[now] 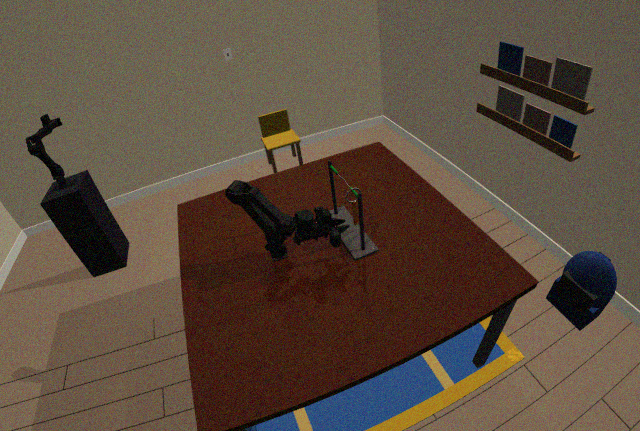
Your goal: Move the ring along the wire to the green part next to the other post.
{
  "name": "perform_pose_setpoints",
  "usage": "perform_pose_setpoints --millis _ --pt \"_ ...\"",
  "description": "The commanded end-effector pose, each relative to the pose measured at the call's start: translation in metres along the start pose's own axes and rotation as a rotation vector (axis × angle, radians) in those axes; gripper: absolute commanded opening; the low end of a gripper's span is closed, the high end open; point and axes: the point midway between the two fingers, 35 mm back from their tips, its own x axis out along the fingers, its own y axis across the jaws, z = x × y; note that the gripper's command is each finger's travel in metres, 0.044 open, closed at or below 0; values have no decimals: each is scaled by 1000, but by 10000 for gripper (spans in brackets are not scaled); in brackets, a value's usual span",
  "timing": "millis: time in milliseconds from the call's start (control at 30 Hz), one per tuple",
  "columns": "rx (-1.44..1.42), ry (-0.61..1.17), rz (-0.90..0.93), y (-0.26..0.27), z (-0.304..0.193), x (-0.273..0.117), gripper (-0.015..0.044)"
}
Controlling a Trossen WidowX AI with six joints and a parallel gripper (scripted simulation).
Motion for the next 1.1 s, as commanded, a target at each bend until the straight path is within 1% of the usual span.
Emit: perform_pose_setpoints --millis 0,1067 --pt "4 0 -3 -1 2 4 160" --pt "4 -2 -3 -3 6 51 160"
